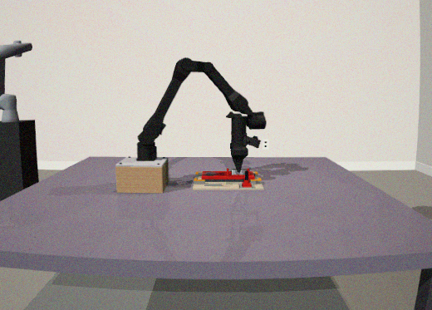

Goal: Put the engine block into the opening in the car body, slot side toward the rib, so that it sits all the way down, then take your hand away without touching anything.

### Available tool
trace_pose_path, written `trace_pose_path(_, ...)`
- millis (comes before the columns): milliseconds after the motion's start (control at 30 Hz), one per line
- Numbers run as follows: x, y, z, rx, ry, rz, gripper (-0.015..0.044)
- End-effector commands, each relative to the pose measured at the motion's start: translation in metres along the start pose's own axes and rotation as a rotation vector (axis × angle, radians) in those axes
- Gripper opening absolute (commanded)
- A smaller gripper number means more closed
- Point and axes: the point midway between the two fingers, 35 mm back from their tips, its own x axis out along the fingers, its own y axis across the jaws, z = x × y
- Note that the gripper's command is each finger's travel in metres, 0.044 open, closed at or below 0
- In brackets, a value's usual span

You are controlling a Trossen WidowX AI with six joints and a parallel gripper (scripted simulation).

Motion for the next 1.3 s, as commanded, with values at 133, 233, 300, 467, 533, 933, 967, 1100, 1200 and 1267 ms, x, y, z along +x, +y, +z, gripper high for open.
trace_pose_path(133, 0.000, 0.000, 0.000, 0.000, 0.000, -0.001, 0.0440)
trace_pose_path(233, 0.000, 0.000, 0.000, 0.000, 0.000, -0.001, 0.0440)
trace_pose_path(300, -0.011, 0.000, -0.001, 0.000, -0.001, -0.003, 0.0440)
trace_pose_path(467, -0.014, 0.000, -0.001, 0.000, -0.001, -0.004, 0.0440)
trace_pose_path(533, -0.014, 0.000, -0.001, 0.000, -0.001, -0.004, 0.0414)
trace_pose_path(933, -0.014, 0.000, -0.001, 0.000, -0.001, -0.004, 0.0099)
trace_pose_path(967, -0.014, 0.000, -0.001, 0.000, -0.001, -0.004, 0.0073)
trace_pose_path(1100, -0.014, 0.000, -0.001, 0.000, -0.001, -0.004, 0.0000)
trace_pose_path(1200, -0.014, 0.000, -0.001, 0.000, -0.001, -0.004, 0.0000)
trace_pose_path(1267, -0.014, 0.000, -0.001, 0.000, -0.001, -0.004, 0.0000)
